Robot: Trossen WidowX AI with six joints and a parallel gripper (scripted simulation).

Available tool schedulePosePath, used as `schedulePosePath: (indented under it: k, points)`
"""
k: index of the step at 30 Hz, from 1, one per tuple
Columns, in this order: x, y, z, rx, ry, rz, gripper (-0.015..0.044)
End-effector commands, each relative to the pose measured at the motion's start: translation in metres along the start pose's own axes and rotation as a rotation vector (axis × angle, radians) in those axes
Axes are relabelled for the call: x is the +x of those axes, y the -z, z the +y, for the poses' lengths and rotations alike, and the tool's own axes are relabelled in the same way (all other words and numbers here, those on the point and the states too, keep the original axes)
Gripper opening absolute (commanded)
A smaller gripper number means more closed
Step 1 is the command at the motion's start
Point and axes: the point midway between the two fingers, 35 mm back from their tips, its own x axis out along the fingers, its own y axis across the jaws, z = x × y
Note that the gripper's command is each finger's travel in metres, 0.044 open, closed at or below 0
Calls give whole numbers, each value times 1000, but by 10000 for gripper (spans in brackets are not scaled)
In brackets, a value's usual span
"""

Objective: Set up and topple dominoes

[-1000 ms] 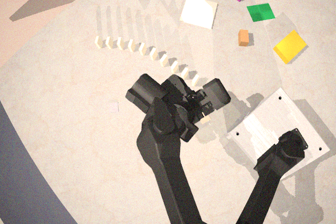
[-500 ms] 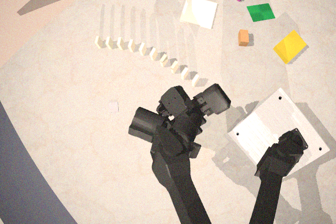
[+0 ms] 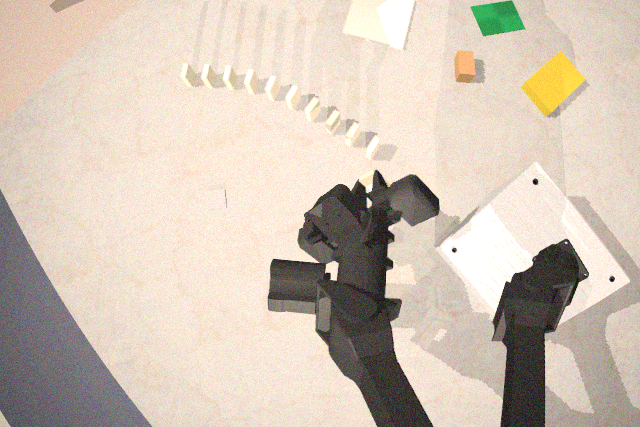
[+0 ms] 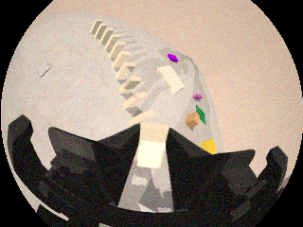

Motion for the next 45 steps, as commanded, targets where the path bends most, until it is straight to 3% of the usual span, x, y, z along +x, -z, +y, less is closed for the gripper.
schedulePosePath:
  k: [1, 27, 45]
  points:
    - [-5, -2, 2, 42, -14, -91, 107]
    - [-59, -4, 8, 498, -296, -621, 107]
    - [-62, -3, 7, 534, -319, -642, 107]
